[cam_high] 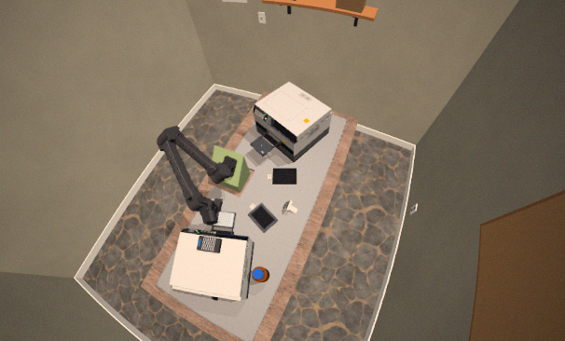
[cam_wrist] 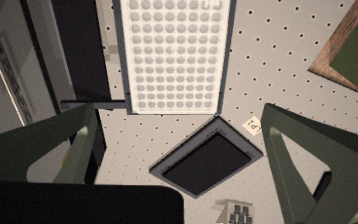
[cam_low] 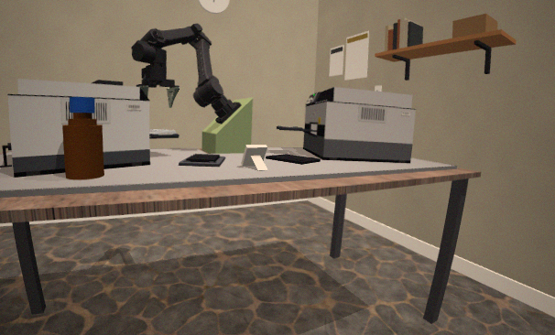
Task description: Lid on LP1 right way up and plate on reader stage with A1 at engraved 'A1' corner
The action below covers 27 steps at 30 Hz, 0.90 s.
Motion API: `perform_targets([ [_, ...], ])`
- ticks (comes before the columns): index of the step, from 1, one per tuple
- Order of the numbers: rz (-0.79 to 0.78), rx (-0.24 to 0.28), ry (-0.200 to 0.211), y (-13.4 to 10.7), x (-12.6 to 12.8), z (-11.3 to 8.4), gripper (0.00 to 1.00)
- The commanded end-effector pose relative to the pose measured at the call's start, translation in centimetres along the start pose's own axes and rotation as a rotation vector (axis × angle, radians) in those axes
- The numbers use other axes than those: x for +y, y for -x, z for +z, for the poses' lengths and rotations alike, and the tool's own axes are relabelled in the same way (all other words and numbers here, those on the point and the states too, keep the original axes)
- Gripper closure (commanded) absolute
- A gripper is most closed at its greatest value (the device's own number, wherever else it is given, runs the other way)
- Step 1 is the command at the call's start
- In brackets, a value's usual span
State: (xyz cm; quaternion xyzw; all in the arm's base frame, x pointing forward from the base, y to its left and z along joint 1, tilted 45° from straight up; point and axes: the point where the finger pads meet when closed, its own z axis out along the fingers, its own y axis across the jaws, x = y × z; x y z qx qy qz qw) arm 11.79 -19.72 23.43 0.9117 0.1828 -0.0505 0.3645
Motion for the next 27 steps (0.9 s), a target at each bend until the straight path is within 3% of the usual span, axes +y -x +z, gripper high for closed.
perform_targets([
  [1,0.053,0.001,0.021,0.4,1.4,-0.9,0.00],
  [15,0.004,-0.003,0.003,0.2,0.4,0.3,0.00],
  [27,0.006,0.001,0.011,0.1,0.6,0.7,0.00],
])
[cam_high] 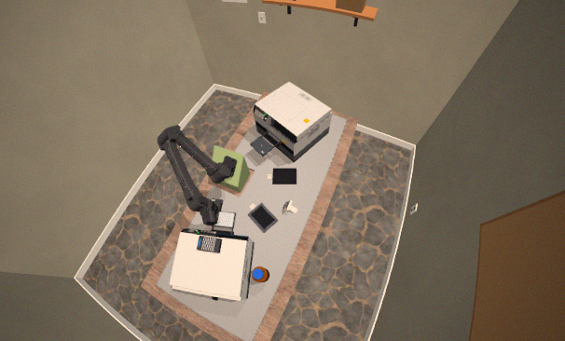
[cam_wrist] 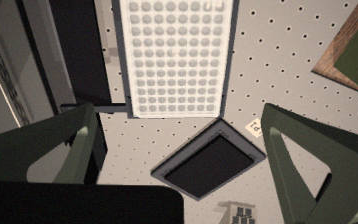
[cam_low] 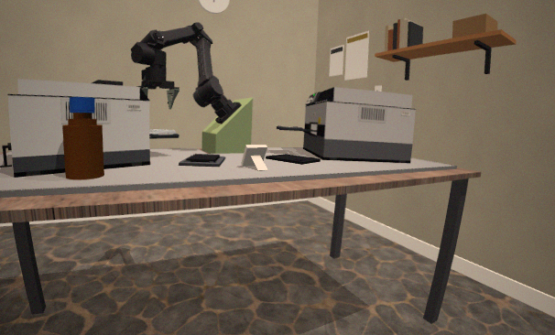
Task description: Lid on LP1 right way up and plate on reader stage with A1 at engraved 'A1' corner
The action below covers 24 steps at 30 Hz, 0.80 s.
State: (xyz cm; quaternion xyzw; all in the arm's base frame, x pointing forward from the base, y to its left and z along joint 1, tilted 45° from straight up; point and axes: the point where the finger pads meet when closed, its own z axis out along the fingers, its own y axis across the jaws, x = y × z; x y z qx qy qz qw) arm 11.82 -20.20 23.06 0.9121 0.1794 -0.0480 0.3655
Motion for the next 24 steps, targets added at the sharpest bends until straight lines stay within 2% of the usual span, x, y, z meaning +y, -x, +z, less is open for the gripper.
perform_targets([
  [1,-0.003,-0.003,0.006,0.1,0.4,0.2,0.00],
  [11,-0.003,-0.003,0.009,0.2,0.5,0.9,0.00],
  [17,0.010,0.010,0.027,0.1,1.0,0.1,0.00],
  [21,0.009,0.003,0.023,0.2,1.0,0.8,0.00],
  [24,-0.003,-0.005,0.003,0.2,0.3,1.4,0.00],
])
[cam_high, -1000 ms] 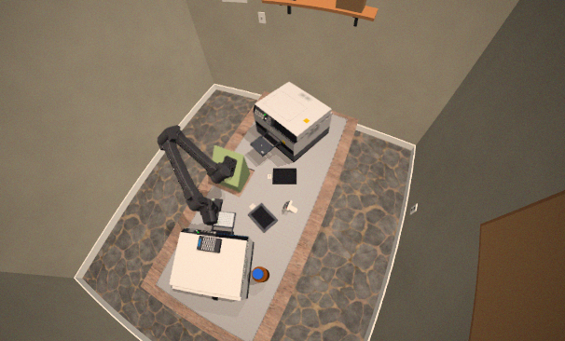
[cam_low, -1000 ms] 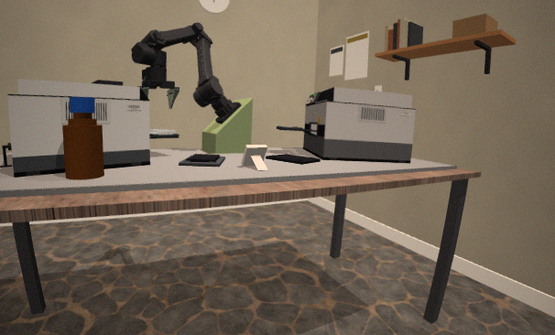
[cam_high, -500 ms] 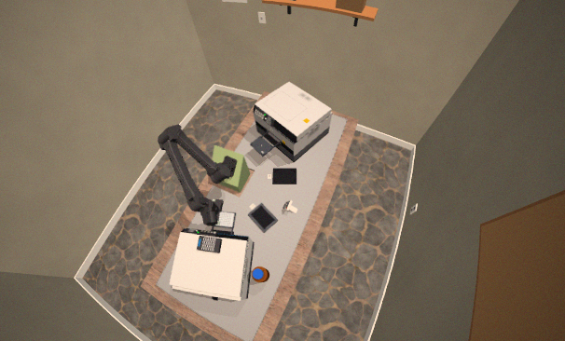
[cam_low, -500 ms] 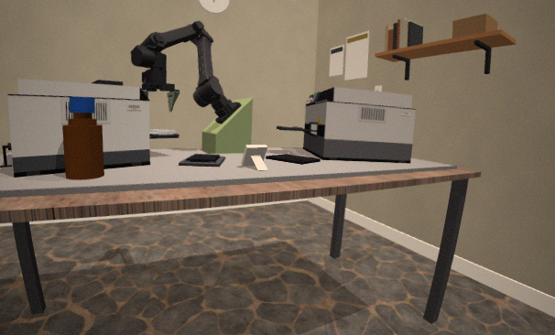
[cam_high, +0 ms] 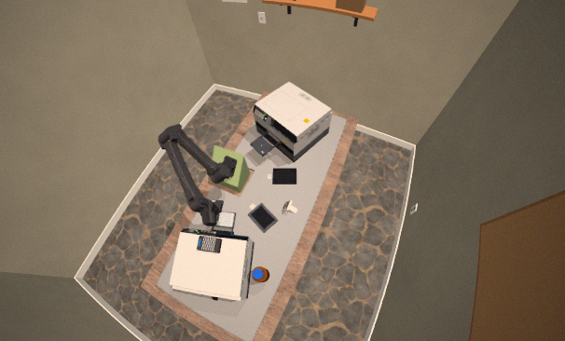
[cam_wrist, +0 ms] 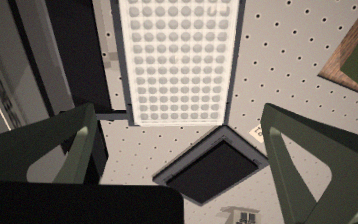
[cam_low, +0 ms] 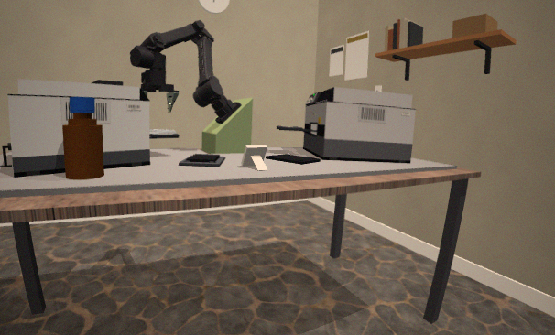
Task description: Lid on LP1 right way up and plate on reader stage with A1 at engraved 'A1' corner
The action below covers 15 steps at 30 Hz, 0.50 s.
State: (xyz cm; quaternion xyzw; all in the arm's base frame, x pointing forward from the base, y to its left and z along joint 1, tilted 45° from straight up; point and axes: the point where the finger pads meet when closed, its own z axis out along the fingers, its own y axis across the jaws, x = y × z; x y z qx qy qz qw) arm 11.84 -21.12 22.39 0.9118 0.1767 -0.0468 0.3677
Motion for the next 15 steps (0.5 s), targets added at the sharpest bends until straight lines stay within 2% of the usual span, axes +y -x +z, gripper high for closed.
perform_targets([
  [1,-0.010,-0.004,-0.003,0.1,0.1,0.5,0.00],
  [4,-0.011,-0.004,-0.003,0.1,0.1,0.6,0.00],
  [8,-0.001,0.009,0.020,-0.1,1.0,0.0,0.00],
  [15,-0.007,-0.002,0.002,0.1,0.3,1.1,0.00],
])
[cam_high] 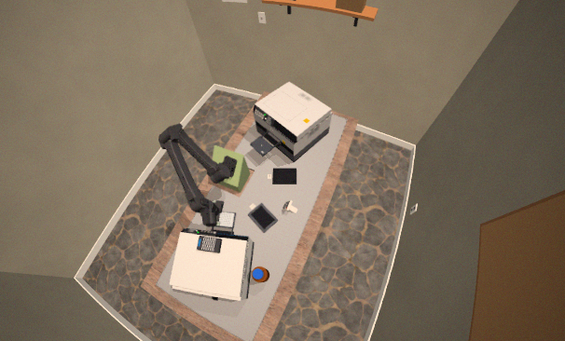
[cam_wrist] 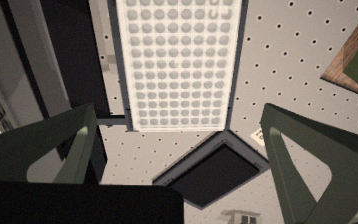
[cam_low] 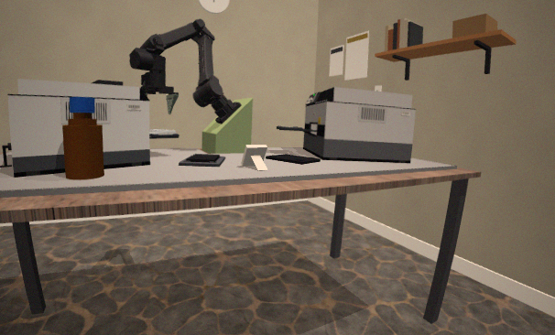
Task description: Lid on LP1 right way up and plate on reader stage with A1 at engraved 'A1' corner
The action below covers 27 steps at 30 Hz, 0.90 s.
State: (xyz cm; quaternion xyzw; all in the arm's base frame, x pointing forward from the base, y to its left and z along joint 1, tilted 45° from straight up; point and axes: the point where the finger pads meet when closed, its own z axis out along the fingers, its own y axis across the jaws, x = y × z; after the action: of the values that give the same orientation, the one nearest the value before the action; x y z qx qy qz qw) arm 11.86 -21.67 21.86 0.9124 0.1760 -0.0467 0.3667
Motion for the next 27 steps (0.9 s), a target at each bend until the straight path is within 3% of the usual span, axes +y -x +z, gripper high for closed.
perform_targets([
  [1,-0.012,-0.003,0.000,0.0,0.1,0.5,0.00],
  [6,-0.022,0.001,-0.005,-0.1,-0.1,0.7,0.00],
  [9,0.011,-0.006,0.025,0.3,0.9,0.1,0.00],
  [27,0.011,0.002,0.030,0.1,1.6,-0.2,0.00],
])
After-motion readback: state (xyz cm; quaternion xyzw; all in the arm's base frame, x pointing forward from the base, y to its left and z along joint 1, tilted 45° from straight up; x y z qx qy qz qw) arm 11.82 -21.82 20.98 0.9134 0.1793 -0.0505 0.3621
